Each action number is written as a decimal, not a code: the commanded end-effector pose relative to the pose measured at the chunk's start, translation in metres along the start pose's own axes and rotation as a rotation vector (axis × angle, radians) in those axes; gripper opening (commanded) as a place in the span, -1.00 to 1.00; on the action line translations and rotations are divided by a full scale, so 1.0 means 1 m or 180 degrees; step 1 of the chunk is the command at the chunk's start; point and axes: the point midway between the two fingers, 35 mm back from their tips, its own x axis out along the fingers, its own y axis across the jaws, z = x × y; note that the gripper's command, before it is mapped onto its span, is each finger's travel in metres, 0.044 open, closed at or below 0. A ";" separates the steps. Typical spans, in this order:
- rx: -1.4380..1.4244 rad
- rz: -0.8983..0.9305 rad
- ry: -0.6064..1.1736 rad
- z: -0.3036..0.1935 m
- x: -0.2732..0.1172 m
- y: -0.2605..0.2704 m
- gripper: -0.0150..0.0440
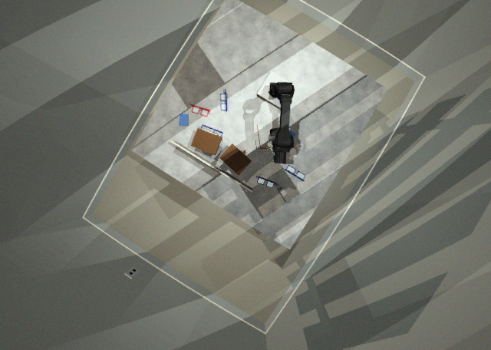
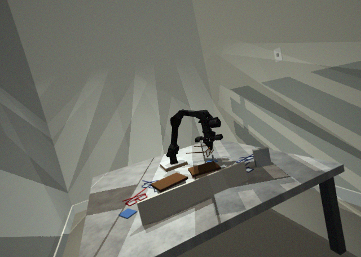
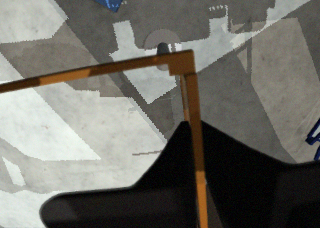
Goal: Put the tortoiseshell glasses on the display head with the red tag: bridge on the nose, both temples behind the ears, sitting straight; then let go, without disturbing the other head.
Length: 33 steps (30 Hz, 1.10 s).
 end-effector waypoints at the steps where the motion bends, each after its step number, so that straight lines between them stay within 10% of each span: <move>1: 0.0104 0.0006 0.0002 -0.019 0.000 0.015 -0.49; 33: 0.1088 0.0045 0.0045 -0.121 0.009 0.165 -0.49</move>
